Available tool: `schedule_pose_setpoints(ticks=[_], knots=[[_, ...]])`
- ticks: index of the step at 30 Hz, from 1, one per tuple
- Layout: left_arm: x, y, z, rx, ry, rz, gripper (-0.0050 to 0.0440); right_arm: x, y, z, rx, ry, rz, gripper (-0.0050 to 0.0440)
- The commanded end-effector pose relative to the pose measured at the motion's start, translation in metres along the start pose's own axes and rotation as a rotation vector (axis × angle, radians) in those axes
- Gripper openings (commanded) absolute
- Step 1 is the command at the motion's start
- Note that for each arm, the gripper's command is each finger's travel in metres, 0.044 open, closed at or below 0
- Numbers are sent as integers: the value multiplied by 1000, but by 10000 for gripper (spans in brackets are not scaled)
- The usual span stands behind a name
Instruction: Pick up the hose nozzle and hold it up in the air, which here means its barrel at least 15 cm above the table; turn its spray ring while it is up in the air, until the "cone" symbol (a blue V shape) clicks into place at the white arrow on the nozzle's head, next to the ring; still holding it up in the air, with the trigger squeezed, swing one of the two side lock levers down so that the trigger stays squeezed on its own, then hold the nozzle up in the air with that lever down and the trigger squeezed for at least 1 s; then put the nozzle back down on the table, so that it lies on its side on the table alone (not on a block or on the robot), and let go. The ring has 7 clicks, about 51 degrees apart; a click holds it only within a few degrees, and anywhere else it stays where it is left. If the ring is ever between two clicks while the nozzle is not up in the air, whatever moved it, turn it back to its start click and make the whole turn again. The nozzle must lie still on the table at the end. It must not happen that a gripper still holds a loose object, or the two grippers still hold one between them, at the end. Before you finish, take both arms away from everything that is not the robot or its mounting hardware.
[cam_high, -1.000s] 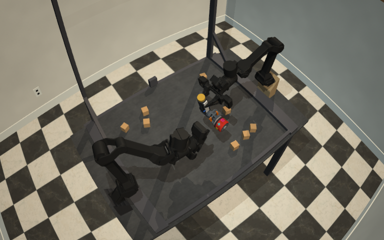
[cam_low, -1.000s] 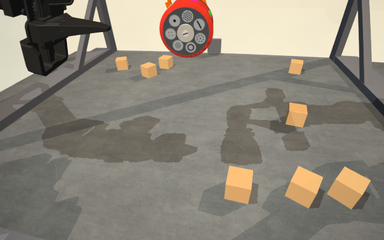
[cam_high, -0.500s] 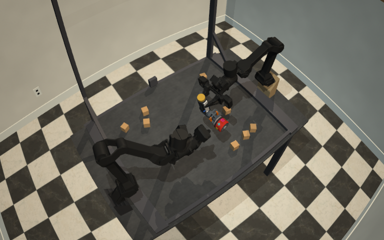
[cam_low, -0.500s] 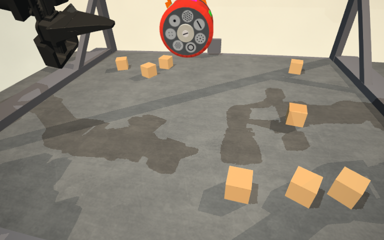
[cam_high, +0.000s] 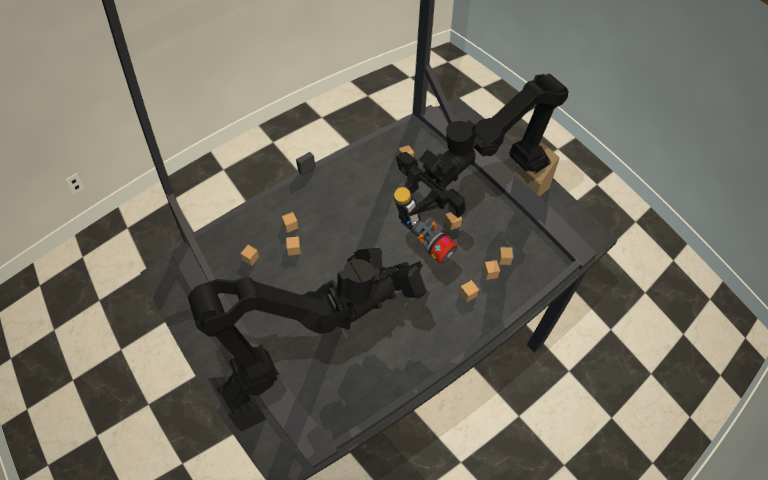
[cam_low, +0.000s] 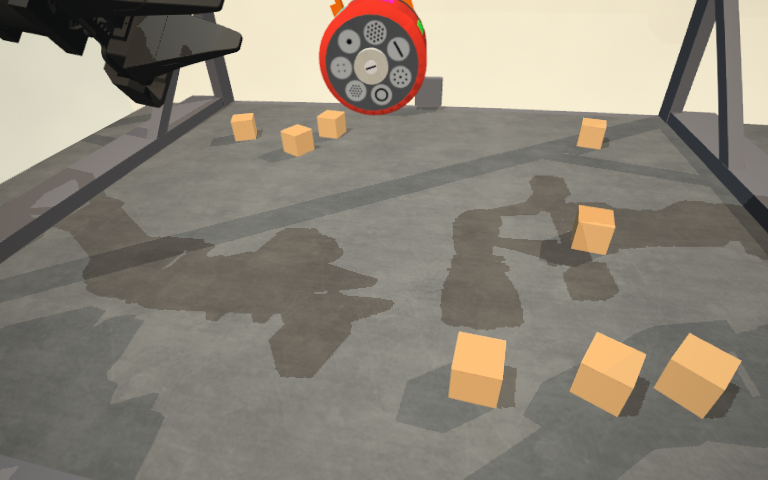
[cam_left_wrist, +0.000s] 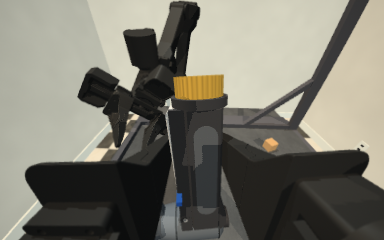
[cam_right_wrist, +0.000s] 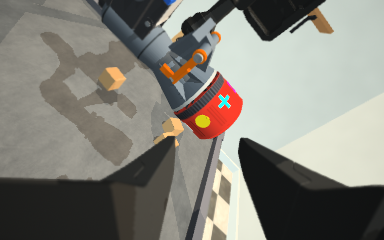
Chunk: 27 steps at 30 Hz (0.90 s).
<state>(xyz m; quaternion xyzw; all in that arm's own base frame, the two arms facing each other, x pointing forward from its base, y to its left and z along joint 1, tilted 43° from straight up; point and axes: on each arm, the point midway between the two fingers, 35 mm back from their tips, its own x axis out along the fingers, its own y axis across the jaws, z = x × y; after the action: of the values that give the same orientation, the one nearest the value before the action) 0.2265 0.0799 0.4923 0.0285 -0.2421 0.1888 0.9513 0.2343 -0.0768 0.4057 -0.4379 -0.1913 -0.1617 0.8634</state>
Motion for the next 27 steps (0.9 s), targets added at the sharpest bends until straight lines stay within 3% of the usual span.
schedule_pose_setpoints(ticks=[1,27], knots=[[-5,1,22,-1,-55,0,170,1,1,1,147,-20,-8,179],[-5,1,22,-1,-55,0,170,4,10,4,1024,-81,-12,179]])
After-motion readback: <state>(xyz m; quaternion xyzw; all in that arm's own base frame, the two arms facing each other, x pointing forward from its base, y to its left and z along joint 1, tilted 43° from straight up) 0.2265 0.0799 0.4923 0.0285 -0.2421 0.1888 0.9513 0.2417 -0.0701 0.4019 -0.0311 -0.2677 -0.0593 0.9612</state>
